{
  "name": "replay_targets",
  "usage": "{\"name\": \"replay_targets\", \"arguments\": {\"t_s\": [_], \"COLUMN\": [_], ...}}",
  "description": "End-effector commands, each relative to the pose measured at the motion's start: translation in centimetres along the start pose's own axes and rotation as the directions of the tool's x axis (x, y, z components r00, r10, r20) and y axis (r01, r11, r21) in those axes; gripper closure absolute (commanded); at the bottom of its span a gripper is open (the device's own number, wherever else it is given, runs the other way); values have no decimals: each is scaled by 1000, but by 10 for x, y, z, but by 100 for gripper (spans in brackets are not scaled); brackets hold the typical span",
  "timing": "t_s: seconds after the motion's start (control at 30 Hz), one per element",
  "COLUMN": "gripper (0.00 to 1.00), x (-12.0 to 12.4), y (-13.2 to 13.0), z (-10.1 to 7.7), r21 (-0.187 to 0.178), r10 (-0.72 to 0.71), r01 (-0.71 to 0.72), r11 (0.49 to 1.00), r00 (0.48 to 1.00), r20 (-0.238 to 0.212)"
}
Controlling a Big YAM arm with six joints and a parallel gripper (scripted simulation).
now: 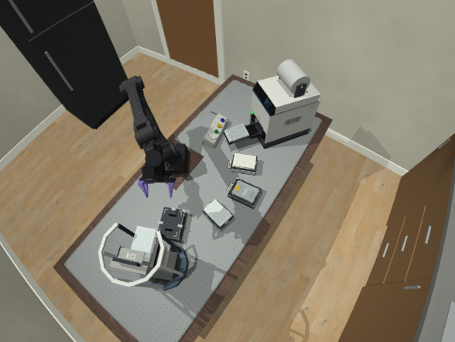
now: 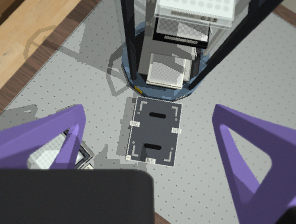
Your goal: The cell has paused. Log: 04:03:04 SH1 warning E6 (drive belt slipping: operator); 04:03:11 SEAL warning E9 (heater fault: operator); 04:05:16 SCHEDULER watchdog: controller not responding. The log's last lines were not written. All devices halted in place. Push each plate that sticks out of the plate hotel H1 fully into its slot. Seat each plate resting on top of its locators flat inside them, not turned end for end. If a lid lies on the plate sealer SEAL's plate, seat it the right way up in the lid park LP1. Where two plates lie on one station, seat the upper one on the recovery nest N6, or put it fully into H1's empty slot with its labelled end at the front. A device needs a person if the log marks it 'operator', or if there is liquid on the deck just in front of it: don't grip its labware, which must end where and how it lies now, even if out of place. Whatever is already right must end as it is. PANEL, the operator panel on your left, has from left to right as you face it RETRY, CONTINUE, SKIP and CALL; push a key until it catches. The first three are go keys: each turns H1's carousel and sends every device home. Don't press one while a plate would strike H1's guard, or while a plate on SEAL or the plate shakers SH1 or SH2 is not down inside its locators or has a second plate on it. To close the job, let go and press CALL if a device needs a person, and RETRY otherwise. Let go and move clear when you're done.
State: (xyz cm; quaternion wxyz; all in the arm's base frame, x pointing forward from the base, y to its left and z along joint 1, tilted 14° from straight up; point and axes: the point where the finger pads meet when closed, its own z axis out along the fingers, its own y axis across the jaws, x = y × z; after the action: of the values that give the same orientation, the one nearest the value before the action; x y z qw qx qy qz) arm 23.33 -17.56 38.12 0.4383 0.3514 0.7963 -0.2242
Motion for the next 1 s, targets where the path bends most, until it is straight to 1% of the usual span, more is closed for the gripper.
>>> {"name": "replay_targets", "arguments": {"t_s": [0.0,0.13,0.3,0.37,0.47,0.6,0.83,0.87,0.97], "gripper": [0,0,0,0,0,0,0,0,0], "x": [-27,-26,-25,-25,-24,-23,-21,-22,-22], "y": [10,24,42,42,52,66,90,95,98], "z": [-17,-16,-16,-16,-15,-15,-15,-14,-14], "r21": [-32,-75,-137,-137,-177,-234,-341,-354,-351], "r10": [-16,-102,-189,-189,-241,-310,-427,-438,-438], "r01": [15,91,155,155,188,225,269,271,274], "r11": [999,993,978,978,966,946,901,895,895], "r00": [999,983,940,940,902,839,696,683,683], "r20": [-44,-154,-285,-285,-358,-447,-578,-585,-585]}}
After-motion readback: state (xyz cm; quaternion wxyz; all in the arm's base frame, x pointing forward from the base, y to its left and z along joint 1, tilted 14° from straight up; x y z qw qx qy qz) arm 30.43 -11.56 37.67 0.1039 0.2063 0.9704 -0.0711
